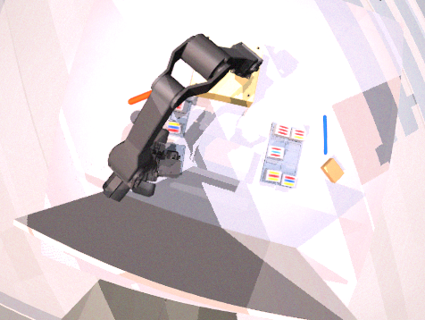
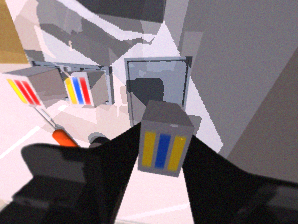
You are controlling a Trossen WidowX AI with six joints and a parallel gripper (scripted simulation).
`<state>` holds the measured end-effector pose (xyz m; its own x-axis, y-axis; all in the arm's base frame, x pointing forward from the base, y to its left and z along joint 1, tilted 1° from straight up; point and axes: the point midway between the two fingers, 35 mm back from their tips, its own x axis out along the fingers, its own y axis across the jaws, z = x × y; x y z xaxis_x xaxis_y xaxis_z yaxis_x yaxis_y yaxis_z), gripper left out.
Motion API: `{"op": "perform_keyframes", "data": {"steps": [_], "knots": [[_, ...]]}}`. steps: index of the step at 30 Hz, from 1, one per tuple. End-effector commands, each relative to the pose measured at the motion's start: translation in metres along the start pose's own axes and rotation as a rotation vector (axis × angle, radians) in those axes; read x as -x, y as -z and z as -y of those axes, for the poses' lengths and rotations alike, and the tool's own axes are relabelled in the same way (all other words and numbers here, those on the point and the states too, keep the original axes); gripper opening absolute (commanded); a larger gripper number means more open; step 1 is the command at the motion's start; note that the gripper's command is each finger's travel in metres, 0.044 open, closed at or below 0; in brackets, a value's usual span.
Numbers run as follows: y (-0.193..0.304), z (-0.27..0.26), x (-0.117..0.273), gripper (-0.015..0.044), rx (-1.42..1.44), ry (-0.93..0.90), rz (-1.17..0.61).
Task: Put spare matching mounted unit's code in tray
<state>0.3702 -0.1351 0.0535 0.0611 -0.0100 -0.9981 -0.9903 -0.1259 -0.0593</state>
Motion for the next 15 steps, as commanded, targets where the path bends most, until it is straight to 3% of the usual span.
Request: {"op": "perform_keyframes", "data": {"steps": [1,15], "knots": [[0.000,-0.001,-0.005,0.0000,0.005,-0.004,0.000],[-0.001,-0.002,-0.020,0.0000,0.005,-0.004,0.000]]}}
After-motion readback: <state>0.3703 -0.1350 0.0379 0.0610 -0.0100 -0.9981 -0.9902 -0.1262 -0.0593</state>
